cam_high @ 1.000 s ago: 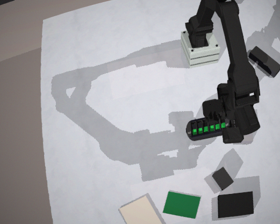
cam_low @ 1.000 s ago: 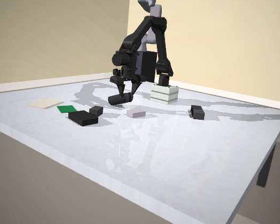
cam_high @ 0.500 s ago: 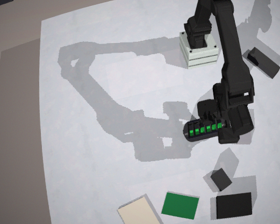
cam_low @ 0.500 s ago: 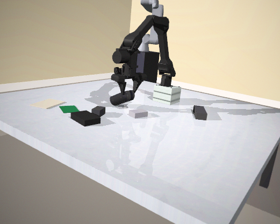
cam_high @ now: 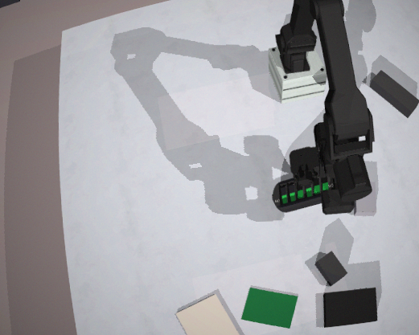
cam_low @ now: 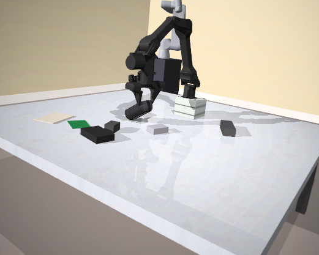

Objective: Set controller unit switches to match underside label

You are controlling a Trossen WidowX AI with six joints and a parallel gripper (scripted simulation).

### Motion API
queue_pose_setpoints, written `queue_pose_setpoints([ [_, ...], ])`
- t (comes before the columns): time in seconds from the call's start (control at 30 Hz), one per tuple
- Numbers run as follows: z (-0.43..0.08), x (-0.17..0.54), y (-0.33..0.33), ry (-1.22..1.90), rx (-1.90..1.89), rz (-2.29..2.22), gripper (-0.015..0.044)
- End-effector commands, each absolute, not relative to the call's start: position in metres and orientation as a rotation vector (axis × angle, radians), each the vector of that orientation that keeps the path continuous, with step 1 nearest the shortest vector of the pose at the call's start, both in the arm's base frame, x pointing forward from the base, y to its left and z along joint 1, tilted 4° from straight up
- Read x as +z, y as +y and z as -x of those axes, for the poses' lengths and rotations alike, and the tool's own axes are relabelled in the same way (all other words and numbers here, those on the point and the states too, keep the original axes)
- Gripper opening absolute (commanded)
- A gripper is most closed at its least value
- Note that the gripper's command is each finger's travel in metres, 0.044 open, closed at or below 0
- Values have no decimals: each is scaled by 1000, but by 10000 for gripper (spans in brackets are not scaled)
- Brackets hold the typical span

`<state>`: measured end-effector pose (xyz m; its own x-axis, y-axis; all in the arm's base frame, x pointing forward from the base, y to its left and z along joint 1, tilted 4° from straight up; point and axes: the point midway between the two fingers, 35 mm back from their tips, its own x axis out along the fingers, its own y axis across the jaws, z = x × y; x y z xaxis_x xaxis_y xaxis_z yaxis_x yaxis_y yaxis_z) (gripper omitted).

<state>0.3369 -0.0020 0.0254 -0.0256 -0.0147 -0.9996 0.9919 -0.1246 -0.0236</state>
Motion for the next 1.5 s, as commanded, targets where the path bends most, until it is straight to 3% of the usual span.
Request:
queue_pose_setpoints([
  [0.0, -337, 30, -8, 1148, -1324, -1284, 336],
  [1.47, -333, 49, -38, 1208, -1279, -1353, 336],
])
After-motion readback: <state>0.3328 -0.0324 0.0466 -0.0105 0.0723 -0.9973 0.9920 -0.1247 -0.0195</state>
